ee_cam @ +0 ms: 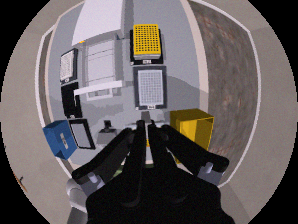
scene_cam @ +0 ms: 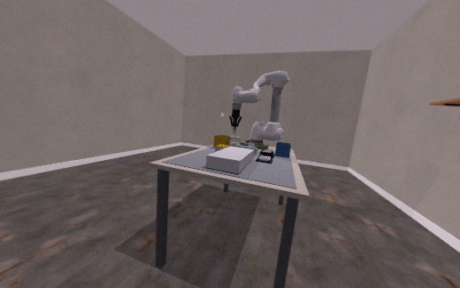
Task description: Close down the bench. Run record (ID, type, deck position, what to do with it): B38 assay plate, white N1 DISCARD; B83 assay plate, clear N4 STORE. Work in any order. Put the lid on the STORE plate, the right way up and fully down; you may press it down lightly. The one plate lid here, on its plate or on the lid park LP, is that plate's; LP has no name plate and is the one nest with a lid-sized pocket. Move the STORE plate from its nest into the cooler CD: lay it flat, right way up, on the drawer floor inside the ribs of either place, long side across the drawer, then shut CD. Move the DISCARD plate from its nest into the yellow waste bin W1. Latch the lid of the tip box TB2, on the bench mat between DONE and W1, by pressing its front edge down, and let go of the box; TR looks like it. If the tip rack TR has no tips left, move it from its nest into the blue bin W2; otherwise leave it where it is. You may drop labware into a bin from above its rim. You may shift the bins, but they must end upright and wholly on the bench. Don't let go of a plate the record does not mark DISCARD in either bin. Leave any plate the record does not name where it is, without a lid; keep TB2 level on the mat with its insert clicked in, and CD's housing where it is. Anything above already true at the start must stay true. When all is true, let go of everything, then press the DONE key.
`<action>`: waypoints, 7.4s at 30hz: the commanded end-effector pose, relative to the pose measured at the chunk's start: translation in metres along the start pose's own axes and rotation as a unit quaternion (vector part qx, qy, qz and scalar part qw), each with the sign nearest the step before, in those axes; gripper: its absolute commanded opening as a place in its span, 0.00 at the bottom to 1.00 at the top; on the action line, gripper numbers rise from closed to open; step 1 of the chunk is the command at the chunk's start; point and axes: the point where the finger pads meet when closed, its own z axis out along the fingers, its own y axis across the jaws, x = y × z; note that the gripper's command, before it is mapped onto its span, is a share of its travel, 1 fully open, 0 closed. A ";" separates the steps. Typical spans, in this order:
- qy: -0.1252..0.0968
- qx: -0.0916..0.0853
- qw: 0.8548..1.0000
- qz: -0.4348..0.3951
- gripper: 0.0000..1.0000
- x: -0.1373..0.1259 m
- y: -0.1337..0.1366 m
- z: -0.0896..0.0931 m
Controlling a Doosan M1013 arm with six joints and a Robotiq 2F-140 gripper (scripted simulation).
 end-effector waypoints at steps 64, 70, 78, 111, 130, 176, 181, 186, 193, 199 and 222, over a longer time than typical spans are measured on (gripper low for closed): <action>0.000 0.000 1.000 0.000 0.00 -0.021 0.000 0.051; 0.000 0.000 1.000 0.000 0.00 -0.028 0.000 0.050; 0.000 0.000 1.000 0.000 0.00 -0.038 0.000 0.048; 0.000 0.000 1.000 0.000 0.00 -0.077 0.000 0.043; 0.000 0.000 1.000 0.000 0.00 -0.095 0.000 0.040; 0.000 0.000 1.000 0.000 0.00 -0.095 0.000 -0.012; 0.000 0.000 1.000 0.000 0.00 -0.095 0.000 -0.015; 0.000 0.000 1.000 0.000 0.00 -0.095 0.000 -0.015; 0.000 0.000 1.000 0.000 0.00 -0.095 0.000 -0.015; 0.000 0.000 1.000 0.000 0.00 -0.095 0.000 -0.015; 0.000 0.000 1.000 0.000 0.00 -0.126 0.000 0.022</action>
